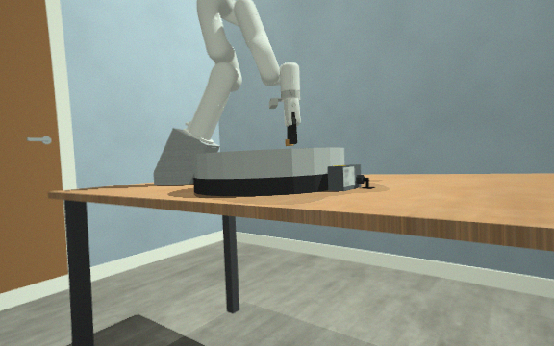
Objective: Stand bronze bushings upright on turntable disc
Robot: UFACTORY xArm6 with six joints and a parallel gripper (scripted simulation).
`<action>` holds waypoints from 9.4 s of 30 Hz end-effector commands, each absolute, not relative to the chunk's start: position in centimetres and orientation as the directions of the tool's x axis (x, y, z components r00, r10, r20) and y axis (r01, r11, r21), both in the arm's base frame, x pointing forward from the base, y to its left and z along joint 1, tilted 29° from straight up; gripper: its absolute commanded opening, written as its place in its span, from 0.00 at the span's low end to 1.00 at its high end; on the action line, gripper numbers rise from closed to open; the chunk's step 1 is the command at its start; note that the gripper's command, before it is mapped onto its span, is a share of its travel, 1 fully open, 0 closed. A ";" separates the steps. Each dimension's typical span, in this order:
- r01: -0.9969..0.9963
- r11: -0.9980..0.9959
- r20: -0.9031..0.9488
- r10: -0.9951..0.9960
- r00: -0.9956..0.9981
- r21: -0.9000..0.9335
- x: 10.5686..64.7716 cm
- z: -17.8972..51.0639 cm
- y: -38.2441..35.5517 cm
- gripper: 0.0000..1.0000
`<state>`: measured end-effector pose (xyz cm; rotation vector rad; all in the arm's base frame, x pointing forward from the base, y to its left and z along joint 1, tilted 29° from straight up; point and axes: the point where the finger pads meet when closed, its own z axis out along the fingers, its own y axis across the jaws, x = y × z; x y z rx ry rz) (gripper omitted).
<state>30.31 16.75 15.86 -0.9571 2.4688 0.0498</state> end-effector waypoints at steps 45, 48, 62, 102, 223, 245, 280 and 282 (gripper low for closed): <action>-0.641 0.755 -0.453 -0.625 -0.636 -0.141 30.8 15.8 12.6 0.00; -0.641 0.755 -0.453 -0.625 -0.636 -0.141 31.1 15.6 11.3 0.00; -0.641 0.755 -0.453 -0.625 -0.636 -0.141 32.2 14.7 5.0 0.00; -0.641 0.755 -0.453 -0.625 -0.636 -0.141 36.8 11.1 -20.1 0.00; -0.641 0.755 -0.453 -0.625 -0.636 -0.141 40.4 4.1 -20.8 0.00; -0.641 0.755 -0.453 -0.625 -0.636 -0.141 40.6 3.7 -20.7 0.00; -0.641 0.755 -0.453 -0.625 -0.636 -0.141 40.6 3.7 -20.7 0.42; -0.641 0.755 -0.453 -0.625 -0.636 -0.141 40.6 3.7 -20.7 0.42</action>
